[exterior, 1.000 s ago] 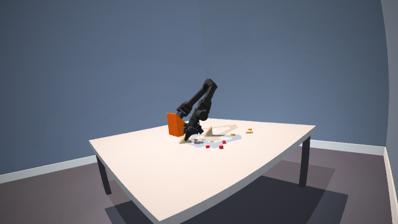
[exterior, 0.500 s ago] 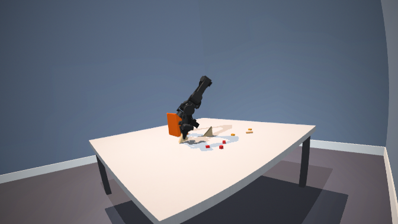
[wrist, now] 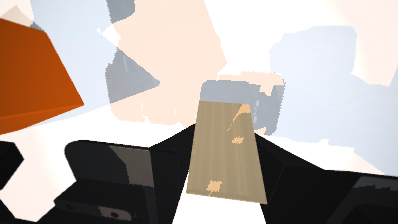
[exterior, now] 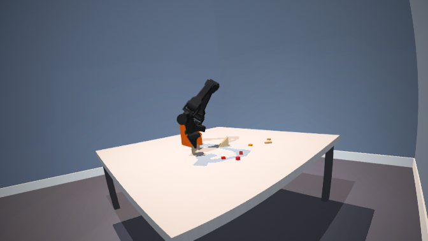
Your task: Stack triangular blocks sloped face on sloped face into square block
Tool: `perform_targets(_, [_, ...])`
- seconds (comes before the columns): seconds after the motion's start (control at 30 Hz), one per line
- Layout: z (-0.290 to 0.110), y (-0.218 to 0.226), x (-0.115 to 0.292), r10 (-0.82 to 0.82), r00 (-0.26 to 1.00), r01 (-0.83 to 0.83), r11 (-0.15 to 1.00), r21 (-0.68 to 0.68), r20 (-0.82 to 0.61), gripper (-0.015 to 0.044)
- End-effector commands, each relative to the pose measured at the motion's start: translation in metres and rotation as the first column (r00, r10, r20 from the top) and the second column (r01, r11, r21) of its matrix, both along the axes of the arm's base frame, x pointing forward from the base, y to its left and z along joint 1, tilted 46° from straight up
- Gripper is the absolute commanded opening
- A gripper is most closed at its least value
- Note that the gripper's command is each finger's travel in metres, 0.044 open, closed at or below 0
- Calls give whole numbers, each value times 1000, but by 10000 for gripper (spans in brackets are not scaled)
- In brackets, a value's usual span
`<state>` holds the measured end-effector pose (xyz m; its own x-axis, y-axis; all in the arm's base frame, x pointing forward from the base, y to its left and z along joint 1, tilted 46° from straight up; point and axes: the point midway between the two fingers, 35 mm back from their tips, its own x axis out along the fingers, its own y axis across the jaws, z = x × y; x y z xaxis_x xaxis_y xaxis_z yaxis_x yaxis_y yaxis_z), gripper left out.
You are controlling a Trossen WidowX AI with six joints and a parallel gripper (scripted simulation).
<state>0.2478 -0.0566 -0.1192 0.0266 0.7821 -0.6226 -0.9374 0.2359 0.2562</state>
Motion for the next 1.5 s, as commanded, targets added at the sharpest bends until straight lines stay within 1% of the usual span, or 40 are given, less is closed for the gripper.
perform_targets(0.0, [-5,-7,-2,-33,999,30,994,106,31,0])
perform_targets(0.3, [-16,-19,-8,-104,992,75,944,322,72,0])
perform_targets(0.6, [-29,-27,-14,-181,979,105,845,524,97,0])
perform_targets(0.67, [-30,-29,-12,-128,989,73,847,527,70,0])
perform_targets(0.7, [-25,-27,-13,-153,985,96,867,488,78,26])
perform_targets(1.23, [-25,-27,-13,-153,985,96,867,488,78,440])
perform_targets(1.47, [-23,-29,-13,-155,985,99,868,486,76,440])
